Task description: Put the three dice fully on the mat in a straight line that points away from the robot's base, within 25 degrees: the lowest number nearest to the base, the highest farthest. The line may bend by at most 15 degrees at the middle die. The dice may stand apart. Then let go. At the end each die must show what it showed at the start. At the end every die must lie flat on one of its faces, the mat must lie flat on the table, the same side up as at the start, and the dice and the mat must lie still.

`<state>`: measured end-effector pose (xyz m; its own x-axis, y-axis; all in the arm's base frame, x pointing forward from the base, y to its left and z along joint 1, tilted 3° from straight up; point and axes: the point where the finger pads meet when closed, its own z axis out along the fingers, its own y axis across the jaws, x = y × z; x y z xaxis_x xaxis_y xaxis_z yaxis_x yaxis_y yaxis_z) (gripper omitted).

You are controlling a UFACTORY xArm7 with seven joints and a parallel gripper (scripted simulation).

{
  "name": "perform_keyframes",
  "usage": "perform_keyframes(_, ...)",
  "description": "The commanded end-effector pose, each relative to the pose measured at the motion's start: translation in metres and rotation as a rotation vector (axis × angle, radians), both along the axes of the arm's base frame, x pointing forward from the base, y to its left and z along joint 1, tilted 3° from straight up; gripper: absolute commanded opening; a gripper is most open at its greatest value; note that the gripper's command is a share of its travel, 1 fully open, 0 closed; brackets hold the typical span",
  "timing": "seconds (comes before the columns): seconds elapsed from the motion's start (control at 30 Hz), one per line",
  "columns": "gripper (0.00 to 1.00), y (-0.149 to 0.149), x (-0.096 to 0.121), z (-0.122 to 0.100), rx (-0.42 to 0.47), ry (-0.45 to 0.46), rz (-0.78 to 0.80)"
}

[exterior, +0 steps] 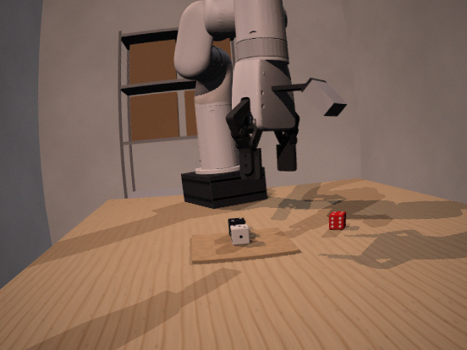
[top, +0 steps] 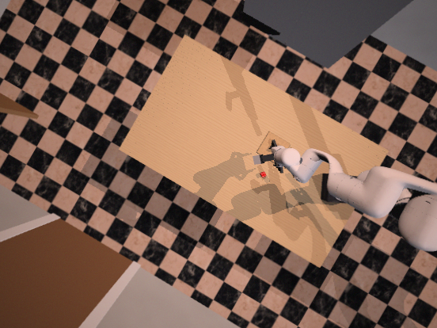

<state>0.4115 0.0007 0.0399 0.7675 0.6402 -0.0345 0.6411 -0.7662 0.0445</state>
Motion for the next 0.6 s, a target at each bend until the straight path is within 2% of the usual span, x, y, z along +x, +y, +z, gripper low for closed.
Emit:
perform_keyframes(0.0, 1.0, 0.011, 0.001, -0.001, 0.009, 0.009, 0.174)
perform_keyframes(0.33, 1.0, 0.03, 0.0, -0.004, 0.007, 0.026, 0.489)
perform_keyframes(0.4, 1.0, 0.03, 0.0, -0.004, 0.007, 0.026, 0.489)
perform_keyframes(0.47, 1.0, 0.038, 0.0, -0.004, 0.007, 0.032, 0.606)
perform_keyframes(0.57, 1.0, 0.043, 0.0, -0.005, 0.007, 0.036, 0.685)
